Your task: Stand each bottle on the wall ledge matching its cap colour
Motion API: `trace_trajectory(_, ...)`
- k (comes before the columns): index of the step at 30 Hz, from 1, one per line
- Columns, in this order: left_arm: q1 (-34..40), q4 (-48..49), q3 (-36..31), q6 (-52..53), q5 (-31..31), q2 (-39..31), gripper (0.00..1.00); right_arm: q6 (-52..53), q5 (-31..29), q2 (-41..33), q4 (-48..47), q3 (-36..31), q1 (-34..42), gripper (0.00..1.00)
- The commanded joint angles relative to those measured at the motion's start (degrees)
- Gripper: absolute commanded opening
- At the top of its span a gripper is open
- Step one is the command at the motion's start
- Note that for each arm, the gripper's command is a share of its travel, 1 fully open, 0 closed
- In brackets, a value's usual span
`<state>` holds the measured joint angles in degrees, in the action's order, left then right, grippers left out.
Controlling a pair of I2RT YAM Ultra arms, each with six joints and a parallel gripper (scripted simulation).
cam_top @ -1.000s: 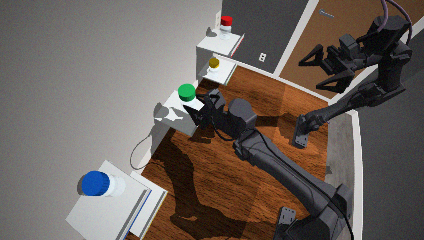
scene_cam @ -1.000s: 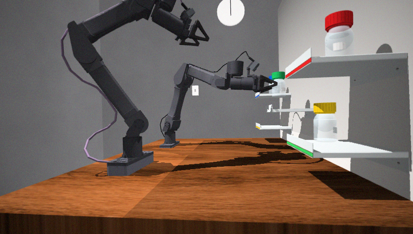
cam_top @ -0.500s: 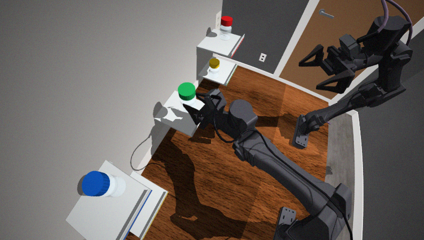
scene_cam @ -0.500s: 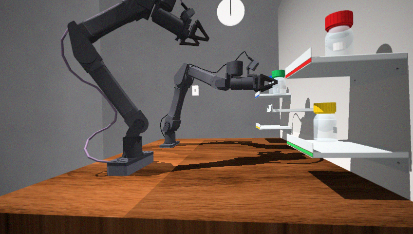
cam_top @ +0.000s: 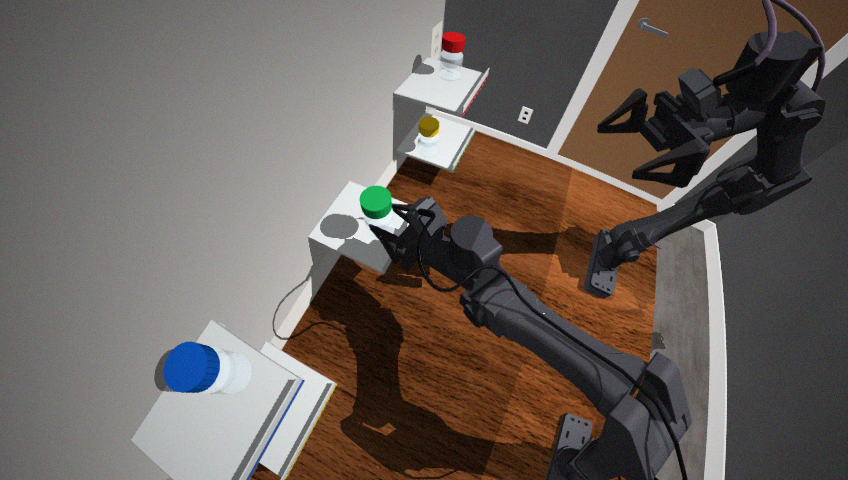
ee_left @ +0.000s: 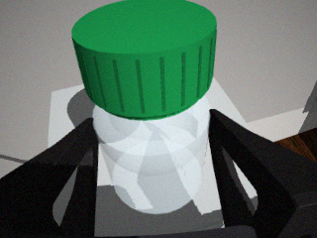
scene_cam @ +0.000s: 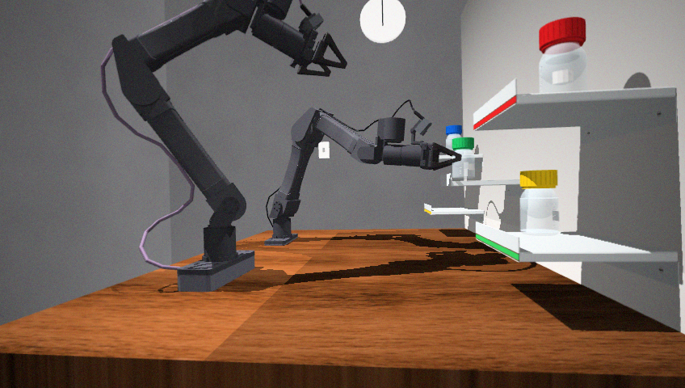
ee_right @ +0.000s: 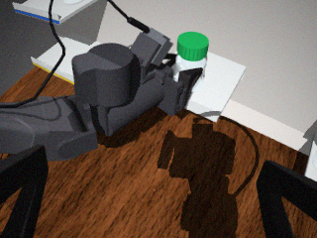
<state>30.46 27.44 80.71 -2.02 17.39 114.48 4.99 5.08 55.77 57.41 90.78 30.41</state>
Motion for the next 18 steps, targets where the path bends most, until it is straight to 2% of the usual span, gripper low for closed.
trace_trajectory(1,0.3,4.5,-0.3,0.3,0.5,0.1,0.50,-0.1,0.7,0.5,0.8,0.5,-0.3,1.00)
trace_trajectory(14,0.4,3.8,0.0,0.3,0.4,-0.2,0.50,-0.1,0.7,0.5,0.8,0.5,-0.3,1.00)
trace_trajectory(15,0.4,3.8,0.0,0.3,0.4,-0.2,0.62,-0.1,0.7,0.5,0.8,0.5,-0.3,1.00)
trace_trajectory(17,0.4,3.8,0.0,0.3,0.4,-0.2,0.62,-0.1,0.7,0.5,0.8,0.5,-0.3,1.00)
trace_trajectory(18,0.4,3.8,0.0,0.3,0.4,-0.2,0.73,-0.1,0.7,0.5,0.8,0.5,-0.3,1.00)
